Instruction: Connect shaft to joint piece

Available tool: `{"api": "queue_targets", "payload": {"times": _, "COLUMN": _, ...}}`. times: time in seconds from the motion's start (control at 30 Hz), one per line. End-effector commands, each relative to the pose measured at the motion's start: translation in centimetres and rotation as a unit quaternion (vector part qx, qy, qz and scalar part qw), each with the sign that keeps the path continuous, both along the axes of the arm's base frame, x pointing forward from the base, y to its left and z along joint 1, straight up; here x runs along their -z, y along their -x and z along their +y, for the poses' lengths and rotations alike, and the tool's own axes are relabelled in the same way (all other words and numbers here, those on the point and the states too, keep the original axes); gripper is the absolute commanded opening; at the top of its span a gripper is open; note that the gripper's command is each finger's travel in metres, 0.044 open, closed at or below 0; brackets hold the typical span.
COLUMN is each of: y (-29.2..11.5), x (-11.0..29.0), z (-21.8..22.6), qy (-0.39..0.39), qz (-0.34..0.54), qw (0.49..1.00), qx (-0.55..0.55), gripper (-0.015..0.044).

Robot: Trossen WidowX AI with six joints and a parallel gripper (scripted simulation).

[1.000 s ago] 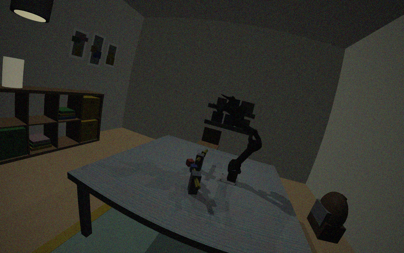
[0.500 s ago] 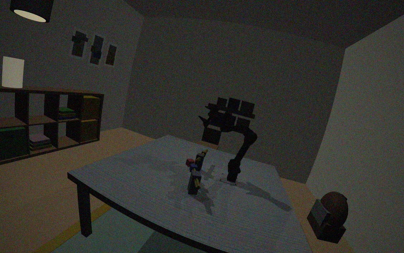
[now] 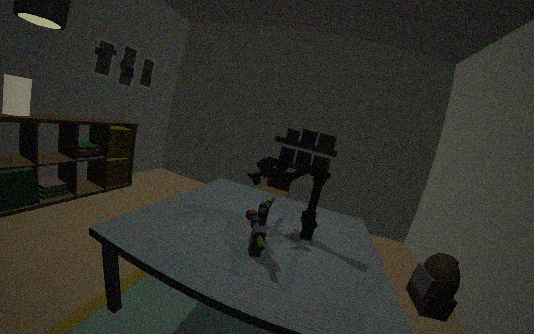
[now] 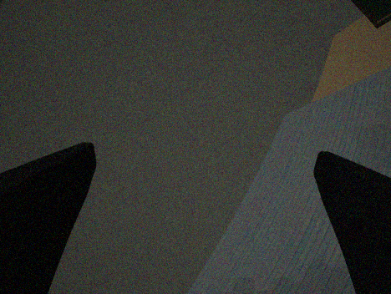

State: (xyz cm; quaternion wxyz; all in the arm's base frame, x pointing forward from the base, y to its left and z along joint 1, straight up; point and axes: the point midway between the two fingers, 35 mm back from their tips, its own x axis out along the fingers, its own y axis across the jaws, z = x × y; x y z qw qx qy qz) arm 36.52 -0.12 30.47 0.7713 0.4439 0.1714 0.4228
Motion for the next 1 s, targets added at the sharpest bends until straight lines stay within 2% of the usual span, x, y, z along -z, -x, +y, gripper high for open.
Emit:
{"api": "queue_targets", "payload": {"times": 0.0, "y": -0.1, "x": 3.9, "z": 2.6, "qy": 0.031, "qz": -0.012, "qw": 0.998, "qx": -0.057, "gripper": 0.0440}}
{"api": "queue_targets", "payload": {"times": 0.43, "y": 2.2, "x": 10.8, "z": 7.2, "qy": 0.088, "qz": -0.058, "qw": 0.977, "qx": -0.186, "gripper": 0.0440}}
{"api": "queue_targets", "payload": {"times": 0.67, "y": 2.0, "x": 10.8, "z": 7.4, "qy": 0.084, "qz": -0.054, "qw": 0.978, "qx": -0.185, "gripper": 0.0440}}
{"api": "queue_targets", "payload": {"times": 0.97, "y": -1.8, "x": 9.7, "z": 8.3, "qy": 0.041, "qz": 0.011, "qw": 0.989, "qx": -0.145, "gripper": 0.0440}}
